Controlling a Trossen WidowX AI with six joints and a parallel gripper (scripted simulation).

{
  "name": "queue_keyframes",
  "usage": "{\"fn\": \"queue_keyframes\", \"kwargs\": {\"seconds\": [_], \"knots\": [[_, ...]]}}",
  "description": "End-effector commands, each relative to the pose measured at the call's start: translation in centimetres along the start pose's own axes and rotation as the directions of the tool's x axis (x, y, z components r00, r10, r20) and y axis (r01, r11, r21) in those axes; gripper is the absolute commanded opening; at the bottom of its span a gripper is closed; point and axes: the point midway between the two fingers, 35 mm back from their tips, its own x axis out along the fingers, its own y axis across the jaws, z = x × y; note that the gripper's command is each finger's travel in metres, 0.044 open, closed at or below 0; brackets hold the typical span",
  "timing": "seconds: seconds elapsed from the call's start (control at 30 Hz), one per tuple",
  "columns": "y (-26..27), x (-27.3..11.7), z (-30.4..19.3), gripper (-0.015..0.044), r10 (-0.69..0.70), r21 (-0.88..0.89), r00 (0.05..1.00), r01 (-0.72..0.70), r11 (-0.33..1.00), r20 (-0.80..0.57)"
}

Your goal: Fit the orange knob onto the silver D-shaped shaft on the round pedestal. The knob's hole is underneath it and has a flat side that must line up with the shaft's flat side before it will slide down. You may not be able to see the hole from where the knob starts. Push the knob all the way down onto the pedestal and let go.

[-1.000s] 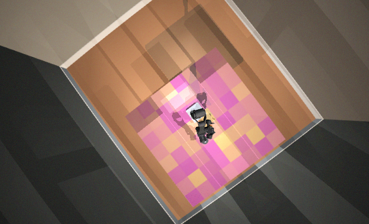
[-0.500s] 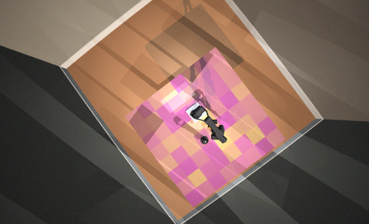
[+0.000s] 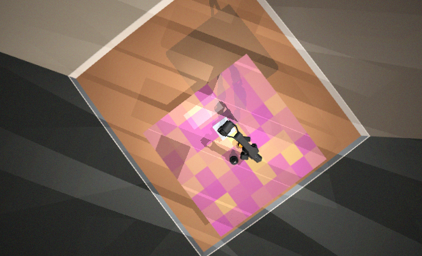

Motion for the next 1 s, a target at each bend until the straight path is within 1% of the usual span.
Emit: {"fn": "queue_keyframes", "kwargs": {"seconds": [0.0, 0.17, 0.27, 0.4, 0.5, 0.97], "knots": [[-0.1, 0.1, 0.0, 0.0440, -0.005, 0.108, 1.000, 0.005, 0.994, -0.004], [-0.1, 0.3, 0.0, 0.0440, -0.005, 0.108, 1.000, 0.005, 0.994, -0.004], [-0.1, 3.2, -0.1, 0.0440, -0.005, 0.108, 1.000, 0.005, 0.994, -0.004], [-0.1, 3.5, -0.1, 0.0440, -0.005, 0.108, 1.000, 0.005, 0.994, -0.004], [-0.1, 4.8, -0.1, 0.0440, -0.005, 0.108, 1.000, 0.005, 0.994, -0.004], [-0.2, 6.6, 0.1, 0.0440, -0.005, 0.108, 1.000, 0.005, 0.994, -0.004]]}}
